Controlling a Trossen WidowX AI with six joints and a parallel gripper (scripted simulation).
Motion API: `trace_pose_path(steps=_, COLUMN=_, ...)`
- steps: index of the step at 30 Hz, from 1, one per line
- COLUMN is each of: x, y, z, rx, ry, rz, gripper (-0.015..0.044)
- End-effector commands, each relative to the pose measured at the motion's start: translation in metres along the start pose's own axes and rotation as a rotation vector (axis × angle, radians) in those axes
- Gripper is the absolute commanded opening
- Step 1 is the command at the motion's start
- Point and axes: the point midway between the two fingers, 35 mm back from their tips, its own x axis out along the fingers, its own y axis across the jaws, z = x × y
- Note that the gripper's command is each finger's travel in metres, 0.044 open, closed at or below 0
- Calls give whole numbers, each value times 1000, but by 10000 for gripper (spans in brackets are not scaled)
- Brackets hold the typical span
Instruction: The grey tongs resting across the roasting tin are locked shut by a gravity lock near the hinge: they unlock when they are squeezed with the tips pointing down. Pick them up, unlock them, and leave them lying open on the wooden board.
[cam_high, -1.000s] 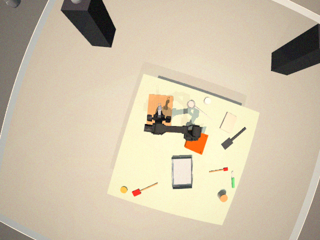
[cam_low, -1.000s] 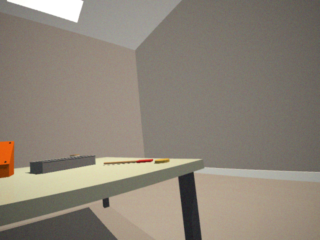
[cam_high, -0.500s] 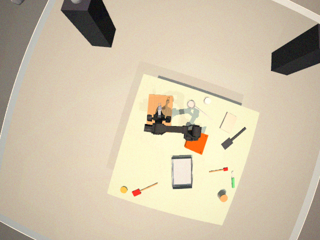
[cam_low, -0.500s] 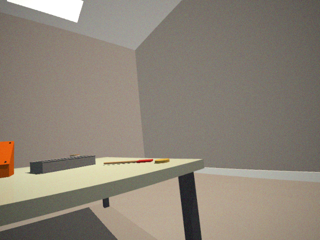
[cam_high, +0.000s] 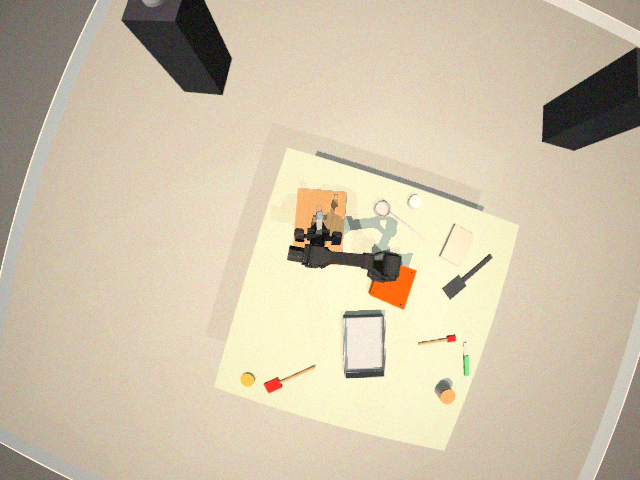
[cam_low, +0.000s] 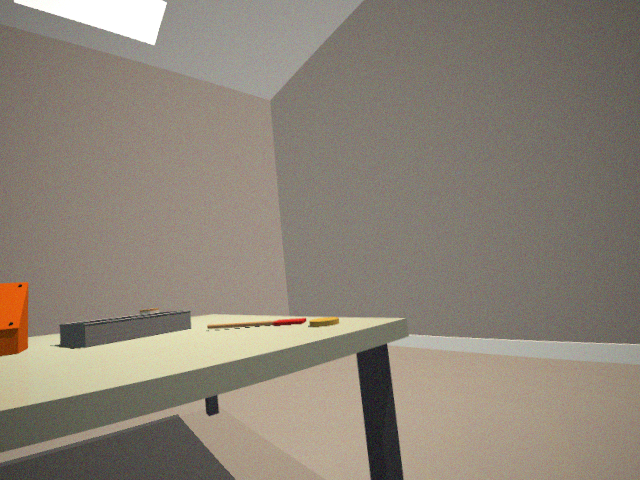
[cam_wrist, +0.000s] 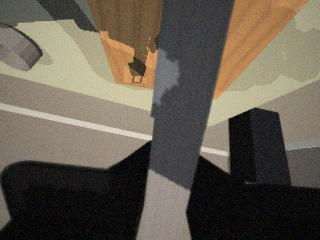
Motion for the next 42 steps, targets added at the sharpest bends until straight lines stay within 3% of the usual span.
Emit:
trace_pose_path(steps=1, x=7, y=0, z=6, rx=-25, ry=-61, rz=25, gripper=-150)
trace_pose_path(steps=22, x=40, y=3, z=41, rx=-101, ry=-422, rz=107, gripper=-150)
trace_pose_path(steps=42, x=63, y=-2, z=54, rx=-60, ry=-748, rz=48, gripper=-150)
